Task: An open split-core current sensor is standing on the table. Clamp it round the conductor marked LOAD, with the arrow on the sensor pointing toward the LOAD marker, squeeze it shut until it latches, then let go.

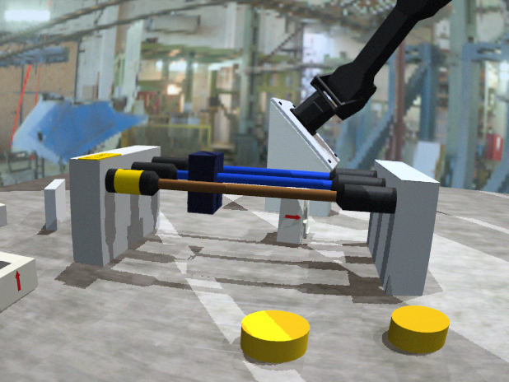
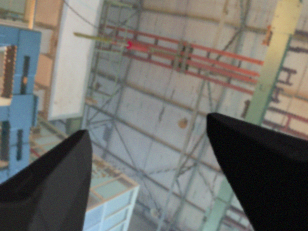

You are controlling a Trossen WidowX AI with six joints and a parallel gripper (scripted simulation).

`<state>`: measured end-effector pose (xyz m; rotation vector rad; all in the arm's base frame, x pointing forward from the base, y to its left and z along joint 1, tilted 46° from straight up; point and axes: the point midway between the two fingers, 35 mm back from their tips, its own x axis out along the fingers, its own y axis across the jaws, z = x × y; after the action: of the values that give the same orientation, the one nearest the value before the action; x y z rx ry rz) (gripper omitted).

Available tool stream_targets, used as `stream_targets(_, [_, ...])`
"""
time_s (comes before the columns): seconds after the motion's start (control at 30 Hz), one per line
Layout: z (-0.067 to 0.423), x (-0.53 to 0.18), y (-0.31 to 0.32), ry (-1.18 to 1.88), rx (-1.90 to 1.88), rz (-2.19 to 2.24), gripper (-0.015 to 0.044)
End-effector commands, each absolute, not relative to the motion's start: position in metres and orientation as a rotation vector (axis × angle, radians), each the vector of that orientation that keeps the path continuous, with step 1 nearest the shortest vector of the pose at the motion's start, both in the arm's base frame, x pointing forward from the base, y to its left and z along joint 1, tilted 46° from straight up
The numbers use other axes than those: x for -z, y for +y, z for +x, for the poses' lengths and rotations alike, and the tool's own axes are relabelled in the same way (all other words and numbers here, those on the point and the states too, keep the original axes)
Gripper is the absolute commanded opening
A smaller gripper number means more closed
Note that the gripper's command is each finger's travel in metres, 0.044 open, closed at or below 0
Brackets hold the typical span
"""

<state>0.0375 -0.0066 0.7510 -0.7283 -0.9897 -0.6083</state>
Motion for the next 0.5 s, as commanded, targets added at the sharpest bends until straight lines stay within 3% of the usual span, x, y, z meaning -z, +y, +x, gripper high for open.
stream_targets(0.0, [0.036,-0.751,-0.006,-0.991,0.619,-0.739,0.0282])
stream_targets(0.2, [0.003,-0.749,0.010,-0.988,0.980,-1.091,0.0440])
stream_targets(0.47, [-0.026,-0.734,0.059,-0.865,1.524,-1.621,0.0440])
